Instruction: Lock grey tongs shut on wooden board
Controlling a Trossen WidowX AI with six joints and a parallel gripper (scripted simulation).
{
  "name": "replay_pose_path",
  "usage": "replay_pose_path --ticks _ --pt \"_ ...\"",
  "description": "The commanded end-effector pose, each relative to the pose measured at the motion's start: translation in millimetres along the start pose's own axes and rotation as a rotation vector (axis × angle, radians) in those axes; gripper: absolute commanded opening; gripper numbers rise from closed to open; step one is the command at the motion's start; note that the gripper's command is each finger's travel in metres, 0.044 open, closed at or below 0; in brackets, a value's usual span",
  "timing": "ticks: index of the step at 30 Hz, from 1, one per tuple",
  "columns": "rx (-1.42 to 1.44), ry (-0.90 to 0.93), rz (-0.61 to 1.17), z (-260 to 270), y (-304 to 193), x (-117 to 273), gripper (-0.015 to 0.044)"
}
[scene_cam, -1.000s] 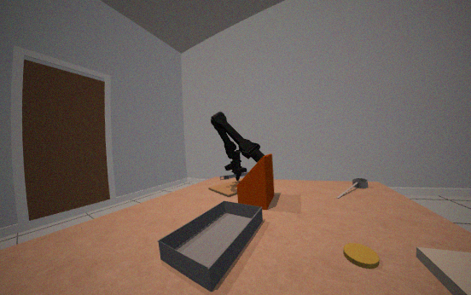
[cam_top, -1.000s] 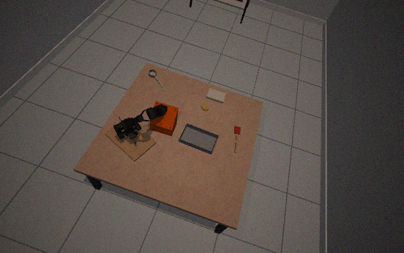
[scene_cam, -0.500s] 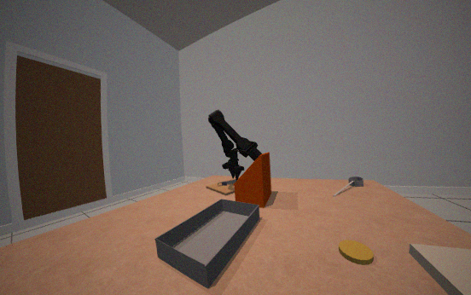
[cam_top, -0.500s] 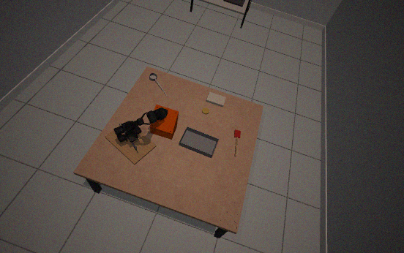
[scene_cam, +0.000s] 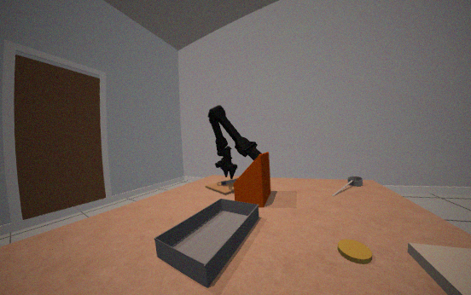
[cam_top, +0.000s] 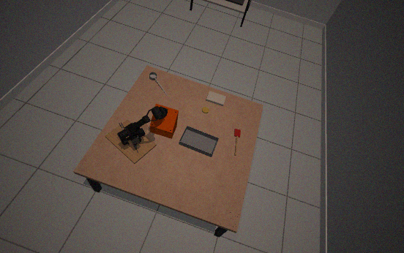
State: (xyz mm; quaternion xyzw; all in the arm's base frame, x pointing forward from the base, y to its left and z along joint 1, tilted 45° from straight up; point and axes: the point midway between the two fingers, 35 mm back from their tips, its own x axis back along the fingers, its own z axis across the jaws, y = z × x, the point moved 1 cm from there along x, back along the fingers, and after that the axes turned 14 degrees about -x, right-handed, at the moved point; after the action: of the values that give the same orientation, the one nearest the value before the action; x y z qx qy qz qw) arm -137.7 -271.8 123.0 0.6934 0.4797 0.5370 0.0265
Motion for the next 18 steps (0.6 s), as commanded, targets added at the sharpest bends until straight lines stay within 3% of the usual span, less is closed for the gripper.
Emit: replay_pose_path --ticks 1,6,12,18 --pt "0.01 -0.018 -0.005 18.4 46.9 28.8 0.044" --pt "-0.001 -0.032 -0.022 53.0 83.7 67.6 0.044" --pt "-0.001 -0.032 -0.024 54.3 84.6 71.5 0.044" --pt "0.008 -0.032 -0.031 57.2 82.5 111.4 0.044"
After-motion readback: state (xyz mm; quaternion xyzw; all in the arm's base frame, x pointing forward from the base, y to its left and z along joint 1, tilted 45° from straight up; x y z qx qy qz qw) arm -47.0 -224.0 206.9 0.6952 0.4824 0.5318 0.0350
